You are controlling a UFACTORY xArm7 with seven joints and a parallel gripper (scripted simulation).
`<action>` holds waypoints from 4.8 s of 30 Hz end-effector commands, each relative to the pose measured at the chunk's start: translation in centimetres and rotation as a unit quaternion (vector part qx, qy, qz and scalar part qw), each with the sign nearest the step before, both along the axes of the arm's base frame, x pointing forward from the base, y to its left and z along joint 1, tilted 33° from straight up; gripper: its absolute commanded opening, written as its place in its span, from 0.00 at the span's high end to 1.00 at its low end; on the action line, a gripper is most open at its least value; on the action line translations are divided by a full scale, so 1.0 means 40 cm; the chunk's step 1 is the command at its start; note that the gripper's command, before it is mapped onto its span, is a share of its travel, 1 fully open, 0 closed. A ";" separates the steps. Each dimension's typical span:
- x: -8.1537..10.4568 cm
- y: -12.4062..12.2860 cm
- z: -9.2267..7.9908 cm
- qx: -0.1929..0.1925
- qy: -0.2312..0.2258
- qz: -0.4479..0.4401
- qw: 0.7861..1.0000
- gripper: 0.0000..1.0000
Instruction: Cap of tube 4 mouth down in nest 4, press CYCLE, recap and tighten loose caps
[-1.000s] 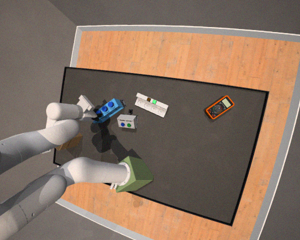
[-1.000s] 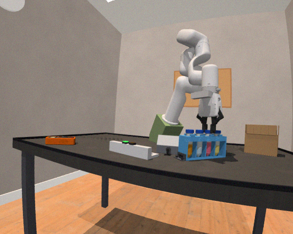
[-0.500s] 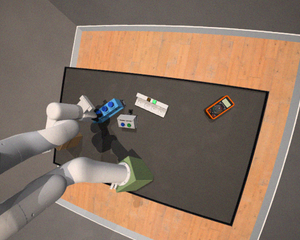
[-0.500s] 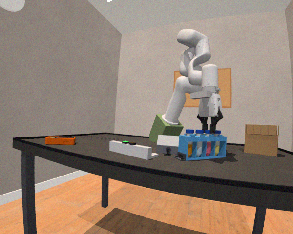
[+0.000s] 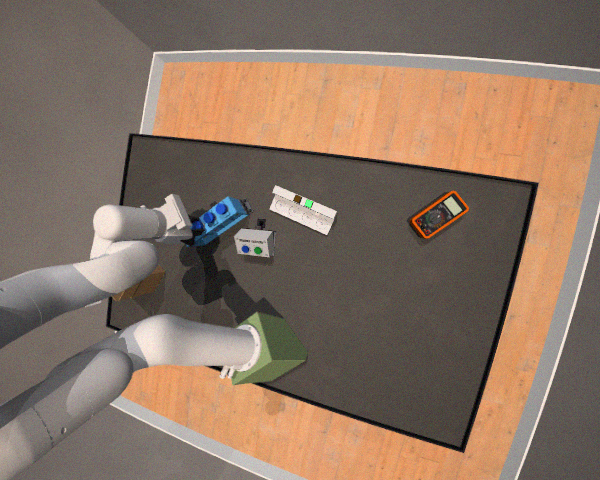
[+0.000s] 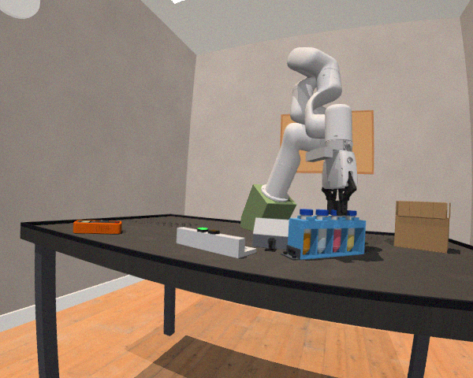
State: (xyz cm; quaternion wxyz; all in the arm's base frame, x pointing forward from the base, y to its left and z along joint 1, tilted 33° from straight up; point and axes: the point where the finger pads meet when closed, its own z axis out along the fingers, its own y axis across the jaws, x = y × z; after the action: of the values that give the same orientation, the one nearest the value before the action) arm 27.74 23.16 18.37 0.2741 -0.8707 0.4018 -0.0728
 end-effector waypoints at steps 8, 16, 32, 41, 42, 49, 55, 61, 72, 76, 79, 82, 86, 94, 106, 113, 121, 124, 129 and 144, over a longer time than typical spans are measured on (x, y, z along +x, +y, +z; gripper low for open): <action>0.002 0.001 0.004 0.030 0.035 -0.077 0.996 1.00; 0.002 0.001 0.004 0.030 0.035 -0.077 0.996 0.54; -0.025 -0.030 0.068 0.030 0.035 -0.077 0.996 0.54; -0.038 -0.046 0.101 0.030 0.035 -0.077 0.996 0.54; -0.038 -0.046 0.101 0.030 0.035 -0.077 0.996 0.54; 0.006 -0.090 0.098 -0.014 -0.017 0.028 0.999 0.54; 0.033 -0.117 0.095 -0.037 -0.045 0.083 0.995 0.54; 0.054 -0.138 0.094 -0.056 -0.067 0.127 0.988 0.54; 0.062 -0.129 0.075 -0.056 -0.067 0.127 0.988 0.54; 0.072 -0.116 0.050 -0.056 -0.067 0.127 0.988 0.54; 0.081 -0.107 0.031 -0.056 -0.067 0.127 0.988 0.54; 0.086 -0.101 0.019 -0.056 -0.067 0.127 0.988 0.54; 0.086 -0.101 0.019 -0.056 -0.067 0.127 0.988 0.54; 0.086 -0.101 0.019 -0.056 -0.067 0.127 0.988 0.54; 0.089 -0.096 0.008 -0.056 -0.067 0.127 0.988 0.54; 0.093 -0.093 0.001 -0.056 -0.067 0.127 0.988 0.54; 0.094 -0.091 -0.002 -0.056 -0.067 0.127 0.988 0.54; 0.094 -0.091 -0.002 -0.056 -0.067 0.127 0.988 0.54; 0.094 -0.091 -0.002 -0.056 -0.067 0.127 0.988 1.00; 0.094 -0.091 -0.002 -0.038 -0.046 0.086 0.995 1.00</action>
State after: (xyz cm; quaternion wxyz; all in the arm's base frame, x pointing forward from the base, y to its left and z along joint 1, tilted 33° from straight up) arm 31.41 19.48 18.14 0.2592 -0.9185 0.2769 -0.1121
